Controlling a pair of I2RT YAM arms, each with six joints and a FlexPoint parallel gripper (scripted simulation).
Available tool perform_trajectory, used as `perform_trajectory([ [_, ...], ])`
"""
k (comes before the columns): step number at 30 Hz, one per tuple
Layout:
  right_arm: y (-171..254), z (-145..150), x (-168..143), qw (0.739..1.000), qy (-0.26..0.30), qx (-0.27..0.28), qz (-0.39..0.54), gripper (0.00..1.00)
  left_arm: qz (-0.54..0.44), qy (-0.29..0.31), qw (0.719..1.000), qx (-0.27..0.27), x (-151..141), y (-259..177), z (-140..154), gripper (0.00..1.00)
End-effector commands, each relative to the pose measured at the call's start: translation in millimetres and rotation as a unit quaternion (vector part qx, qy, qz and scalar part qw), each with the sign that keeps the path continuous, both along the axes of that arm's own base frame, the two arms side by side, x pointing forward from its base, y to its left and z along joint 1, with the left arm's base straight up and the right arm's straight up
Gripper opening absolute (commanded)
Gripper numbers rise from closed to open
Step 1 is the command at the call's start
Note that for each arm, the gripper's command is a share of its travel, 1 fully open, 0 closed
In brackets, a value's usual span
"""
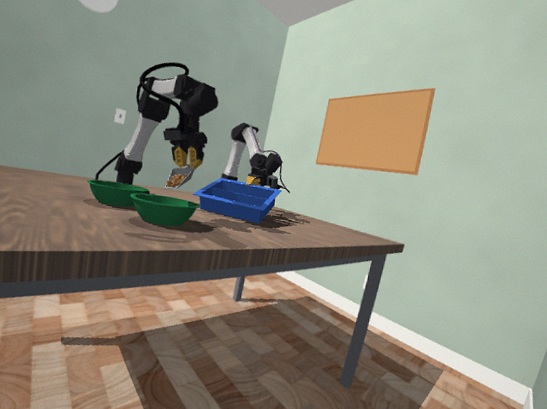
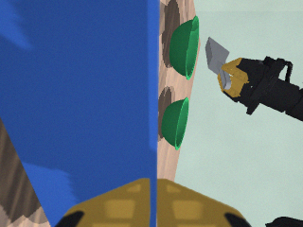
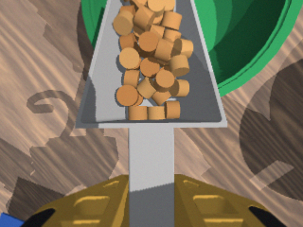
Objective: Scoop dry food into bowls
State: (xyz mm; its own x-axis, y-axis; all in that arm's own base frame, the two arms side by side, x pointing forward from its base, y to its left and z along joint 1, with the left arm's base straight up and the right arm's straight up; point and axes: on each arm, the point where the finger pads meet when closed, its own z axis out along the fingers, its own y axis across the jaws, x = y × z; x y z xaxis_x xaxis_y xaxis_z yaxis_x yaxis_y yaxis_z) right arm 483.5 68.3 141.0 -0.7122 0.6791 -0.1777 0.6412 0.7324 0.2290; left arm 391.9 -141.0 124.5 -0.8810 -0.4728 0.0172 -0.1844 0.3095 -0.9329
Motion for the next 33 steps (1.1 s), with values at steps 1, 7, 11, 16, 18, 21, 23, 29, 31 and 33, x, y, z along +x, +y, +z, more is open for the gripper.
perform_trajectory([
  [1, -4, 19, 12, 0.999, -0.026, 0.022, -0.031, 0.0, -0.01, -0.01, 1.0, 0.003, -4, -3, -4, 0.0],
  [7, -4, 18, 14, 0.997, -0.018, 0.045, -0.063, 0.0, -0.01, -0.01, 1.0, 0.003, -4, -3, -4, 0.0],
  [11, -4, 18, 18, 0.995, -0.021, 0.055, -0.076, 0.0, -0.01, -0.01, 1.0, 0.003, -4, -3, -4, 0.0],
  [16, -3, 26, 22, 0.991, -0.027, 0.08, -0.105, 0.0, -0.01, -0.01, 1.0, 0.003, -4, -3, -4, 0.0],
  [18, -2, 30, 24, 0.989, -0.03, 0.086, -0.113, 0.0, -0.01, -0.01, 1.0, 0.003, -4, -3, -4, 0.0],
  [21, -1, 31, 29, 0.986, -0.036, 0.102, -0.13, 0.0, -0.01, -0.01, 1.0, 0.003, -4, -3, -4, 0.0],
  [23, -1, 35, 33, 0.983, -0.043, 0.113, -0.141, 0.0, -0.01, -0.01, 1.0, 0.003, -4, -3, -4, 0.0],
  [29, 0, 34, 36, 0.978, -0.041, 0.128, -0.16, 0.0, -0.01, -0.01, 1.0, 0.003, -4, -3, -4, 0.0],
  [31, 0, 41, 37, 0.974, -0.046, 0.138, -0.171, 0.0, -0.01, -0.01, 1.0, 0.003, -4, -3, -4, 0.0],
  [33, 1, 44, 38, 0.972, -0.048, 0.146, -0.179, 0.0, -0.01, -0.01, 1.0, 0.003, -4, -3, -4, 0.0],
])
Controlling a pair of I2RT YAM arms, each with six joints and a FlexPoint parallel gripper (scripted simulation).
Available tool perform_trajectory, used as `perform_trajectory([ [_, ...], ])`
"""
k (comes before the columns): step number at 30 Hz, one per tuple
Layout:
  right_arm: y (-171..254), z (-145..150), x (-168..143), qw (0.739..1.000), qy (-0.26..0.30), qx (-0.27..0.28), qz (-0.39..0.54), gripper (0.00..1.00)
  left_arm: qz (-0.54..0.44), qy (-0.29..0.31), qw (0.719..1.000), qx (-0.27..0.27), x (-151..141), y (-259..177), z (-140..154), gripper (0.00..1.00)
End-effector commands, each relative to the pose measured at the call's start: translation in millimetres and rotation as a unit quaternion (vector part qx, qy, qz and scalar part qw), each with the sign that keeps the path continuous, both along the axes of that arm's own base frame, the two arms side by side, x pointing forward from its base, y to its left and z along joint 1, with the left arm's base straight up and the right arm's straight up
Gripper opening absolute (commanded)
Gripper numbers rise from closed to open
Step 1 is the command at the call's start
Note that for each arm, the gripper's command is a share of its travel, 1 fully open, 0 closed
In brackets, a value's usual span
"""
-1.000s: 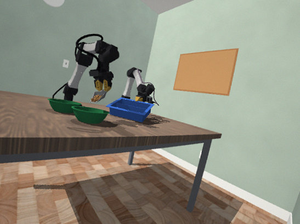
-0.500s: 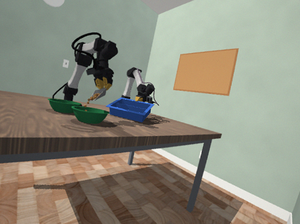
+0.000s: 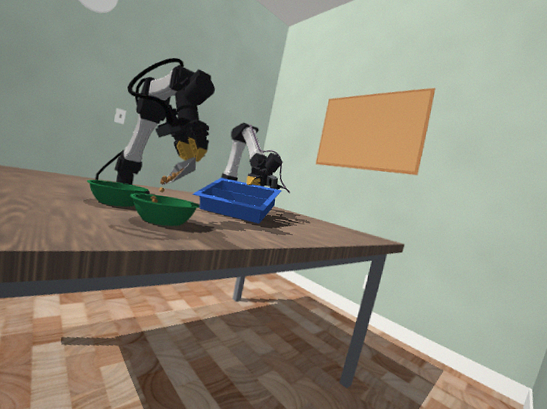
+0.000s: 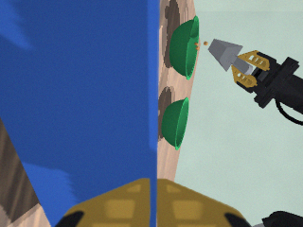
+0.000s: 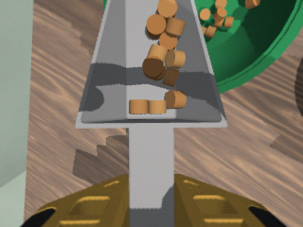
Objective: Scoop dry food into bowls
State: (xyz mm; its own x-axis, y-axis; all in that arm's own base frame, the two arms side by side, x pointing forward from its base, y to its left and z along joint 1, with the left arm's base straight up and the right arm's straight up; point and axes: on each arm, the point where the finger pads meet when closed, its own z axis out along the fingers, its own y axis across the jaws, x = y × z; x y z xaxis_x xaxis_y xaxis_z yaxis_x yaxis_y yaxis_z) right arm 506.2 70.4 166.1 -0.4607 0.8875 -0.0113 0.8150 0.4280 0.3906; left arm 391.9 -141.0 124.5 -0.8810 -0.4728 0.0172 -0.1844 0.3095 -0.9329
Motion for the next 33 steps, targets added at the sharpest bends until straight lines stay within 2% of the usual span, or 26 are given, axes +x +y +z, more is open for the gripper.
perform_trajectory([
  [1, -2, 19, 16, 0.999, -0.034, 0.025, -0.028, 0.0, -0.01, -0.01, 1.0, 0.003, -4, -3, -4, 0.0],
  [4, 3, 18, 15, 0.999, -0.033, 0.026, -0.024, 0.0, -0.01, -0.01, 1.0, 0.003, -4, -3, -4, 0.0],
  [5, -5, 45, 12, 0.997, -0.06, 0.035, -0.029, 0.0, -0.01, -0.01, 1.0, 0.003, -4, -3, -4, 0.0],
  [6, -5, 27, 5, 0.998, -0.035, 0.038, -0.029, 0.0, -0.01, -0.01, 1.0, 0.003, -4, -3, -4, 0.0],
  [19, -17, 36, 2, 0.994, -0.057, 0.093, -0.019, 0.0, -0.01, -0.01, 1.0, 0.003, -4, -3, -4, 0.0],
  [21, 0, 19, 16, 0.996, -0.044, 0.072, -0.018, 0.0, -0.01, -0.01, 1.0, 0.003, -4, -3, -4, 0.0],
  [23, 10, 15, 17, 0.998, -0.037, 0.045, -0.015, 0.0, -0.01, -0.01, 1.0, 0.003, -4, -3, -4, 0.0],
  [26, 10, 17, 19, 0.998, -0.042, 0.046, -0.015, 0.0, -0.01, -0.01, 1.0, 0.003, -4, -3, -4, 0.0],
  [28, 8, 13, 12, 0.999, -0.025, 0.042, -0.017, 0.0, -0.01, -0.01, 1.0, 0.003, -4, -3, -4, 0.0],
  [30, 0, 23, 12, 0.998, -0.036, 0.043, -0.023, 0.0, -0.01, -0.01, 1.0, 0.003, -4, -3, -4, 0.0],
  [31, -2, 13, 13, 0.999, -0.024, 0.038, -0.026, 0.0, -0.01, -0.01, 1.0, 0.003, -4, -3, -4, 0.0],
  [33, -2, 21, 14, 0.998, -0.035, 0.039, -0.025, 0.0, -0.01, -0.01, 1.0, 0.003, -4, -3, -4, 0.0],
])
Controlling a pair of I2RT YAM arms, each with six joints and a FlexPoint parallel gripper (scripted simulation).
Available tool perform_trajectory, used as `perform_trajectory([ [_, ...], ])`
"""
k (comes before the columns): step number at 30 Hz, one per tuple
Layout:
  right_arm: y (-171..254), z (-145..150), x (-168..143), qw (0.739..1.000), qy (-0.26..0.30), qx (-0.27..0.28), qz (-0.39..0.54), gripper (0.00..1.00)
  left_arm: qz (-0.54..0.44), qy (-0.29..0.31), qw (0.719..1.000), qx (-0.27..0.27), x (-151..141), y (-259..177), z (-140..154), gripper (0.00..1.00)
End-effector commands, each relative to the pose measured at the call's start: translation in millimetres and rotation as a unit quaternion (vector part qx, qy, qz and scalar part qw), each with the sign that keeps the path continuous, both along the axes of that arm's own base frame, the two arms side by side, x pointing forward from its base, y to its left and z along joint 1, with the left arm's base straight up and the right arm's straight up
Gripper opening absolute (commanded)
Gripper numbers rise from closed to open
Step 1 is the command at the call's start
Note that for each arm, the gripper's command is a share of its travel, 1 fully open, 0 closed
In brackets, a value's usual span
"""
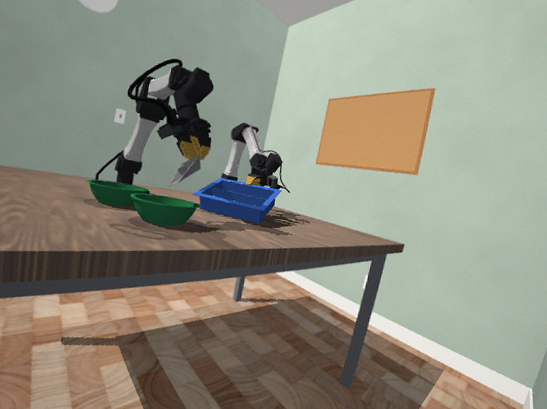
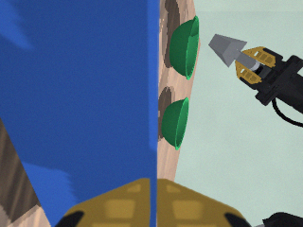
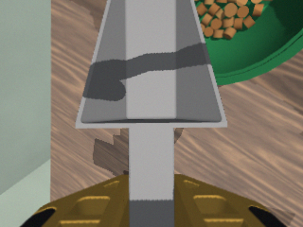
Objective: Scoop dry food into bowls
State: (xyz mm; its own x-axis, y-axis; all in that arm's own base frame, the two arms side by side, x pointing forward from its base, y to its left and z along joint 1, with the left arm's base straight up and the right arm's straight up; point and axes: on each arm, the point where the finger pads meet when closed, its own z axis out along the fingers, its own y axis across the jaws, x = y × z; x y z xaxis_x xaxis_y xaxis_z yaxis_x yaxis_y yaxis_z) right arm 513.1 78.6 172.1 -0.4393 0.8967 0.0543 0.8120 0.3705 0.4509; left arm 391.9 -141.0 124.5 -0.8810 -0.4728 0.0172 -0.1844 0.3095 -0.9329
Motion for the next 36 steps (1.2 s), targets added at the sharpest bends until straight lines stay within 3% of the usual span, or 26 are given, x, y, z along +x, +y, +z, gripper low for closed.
perform_trajectory([
  [1, -10, 5, 6, 1.0, -0.004, -0.009, -0.015, 0.0, -0.01, -0.01, 1.0, 0.003, -4, -3, -4, 0.0],
  [11, -6, 19, 4, 1.0, -0.02, -0.013, -0.01, 0.0, -0.01, -0.01, 1.0, 0.003, -4, -3, -4, 0.0],
  [15, -8, 8, 3, 1.0, -0.004, -0.017, -0.014, 0.0, -0.01, -0.01, 1.0, 0.003, -4, -3, -4, 0.0],
  [31, -7, 12, 6, 1.0, -0.013, -0.02, -0.014, 0.0, -0.01, -0.01, 1.0, 0.003, -4, -3, -4, 0.0],
  [34, -4, 11, 3, 1.0, -0.009, -0.021, -0.011, 0.0, -0.01, -0.01, 1.0, 0.003, -4, -3, -4, 0.0],
  [36, -5, 8, -15, 0.998, 0.004, -0.05, 0.027, 0.0, -0.01, -0.01, 1.0, 0.003, -4, -3, -4, 0.0],
])
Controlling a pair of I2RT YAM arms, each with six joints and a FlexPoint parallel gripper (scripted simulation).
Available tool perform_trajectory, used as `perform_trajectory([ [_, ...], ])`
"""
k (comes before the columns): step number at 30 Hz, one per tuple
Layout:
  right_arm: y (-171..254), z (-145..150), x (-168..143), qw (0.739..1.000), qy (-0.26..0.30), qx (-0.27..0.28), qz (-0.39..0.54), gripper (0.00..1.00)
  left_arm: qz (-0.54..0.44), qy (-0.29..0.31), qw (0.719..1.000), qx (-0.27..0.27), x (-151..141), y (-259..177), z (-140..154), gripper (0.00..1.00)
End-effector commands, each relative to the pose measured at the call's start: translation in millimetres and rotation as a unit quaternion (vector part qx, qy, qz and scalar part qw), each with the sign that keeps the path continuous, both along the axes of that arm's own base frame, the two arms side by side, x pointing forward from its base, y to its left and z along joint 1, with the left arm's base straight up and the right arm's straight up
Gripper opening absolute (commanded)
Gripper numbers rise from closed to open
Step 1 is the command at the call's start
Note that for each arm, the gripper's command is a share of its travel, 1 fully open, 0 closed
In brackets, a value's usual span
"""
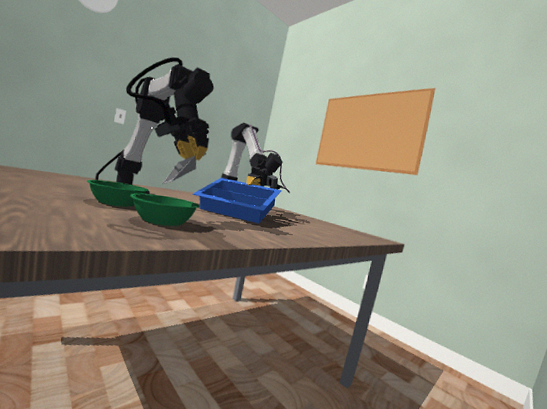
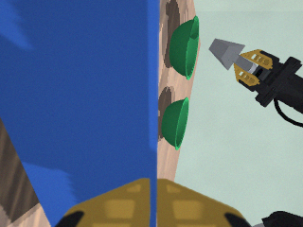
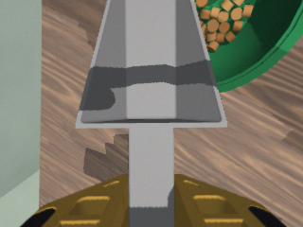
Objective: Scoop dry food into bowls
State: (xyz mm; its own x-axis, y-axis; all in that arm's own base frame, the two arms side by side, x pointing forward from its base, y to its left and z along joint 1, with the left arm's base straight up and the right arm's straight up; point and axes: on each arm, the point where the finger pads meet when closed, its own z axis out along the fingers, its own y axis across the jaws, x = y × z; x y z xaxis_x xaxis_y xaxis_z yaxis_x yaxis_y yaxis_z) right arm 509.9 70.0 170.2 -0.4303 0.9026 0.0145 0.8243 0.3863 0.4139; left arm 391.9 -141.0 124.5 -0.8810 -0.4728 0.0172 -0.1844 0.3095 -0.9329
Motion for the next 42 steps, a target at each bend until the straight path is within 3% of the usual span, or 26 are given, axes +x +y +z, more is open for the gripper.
perform_trajectory([
  [1, 4, 12, -13, 0.999, -0.009, -0.03, 0.042, 0.0, -0.01, -0.01, 1.0, 0.003, -4, -3, -4, 0.0],
  [15, 1, -8, -27, 0.97, -0.014, -0.153, 0.191, 0.0, -0.01, -0.01, 1.0, 0.003, -4, -3, -4, 0.0],
  [25, -8, -7, -26, 0.971, -0.016, -0.155, 0.182, 0.0, -0.01, -0.01, 1.0, 0.003, -4, -3, -4, 0.0],
  [35, -2, 12, -17, 0.97, -0.044, -0.156, 0.182, 0.0, -0.01, -0.01, 1.0, 0.003, -4, -3, -4, 0.0],
  [36, 0, -9, -29, 0.965, -0.02, -0.165, 0.203, 0.0, -0.01, -0.01, 1.0, 0.003, -4, -3, -4, 0.0],
  [42, -5, -15, -33, 0.951, -0.03, -0.197, 0.238, 0.0, -0.01, -0.01, 1.0, 0.003, -4, -3, -4, 0.0],
])
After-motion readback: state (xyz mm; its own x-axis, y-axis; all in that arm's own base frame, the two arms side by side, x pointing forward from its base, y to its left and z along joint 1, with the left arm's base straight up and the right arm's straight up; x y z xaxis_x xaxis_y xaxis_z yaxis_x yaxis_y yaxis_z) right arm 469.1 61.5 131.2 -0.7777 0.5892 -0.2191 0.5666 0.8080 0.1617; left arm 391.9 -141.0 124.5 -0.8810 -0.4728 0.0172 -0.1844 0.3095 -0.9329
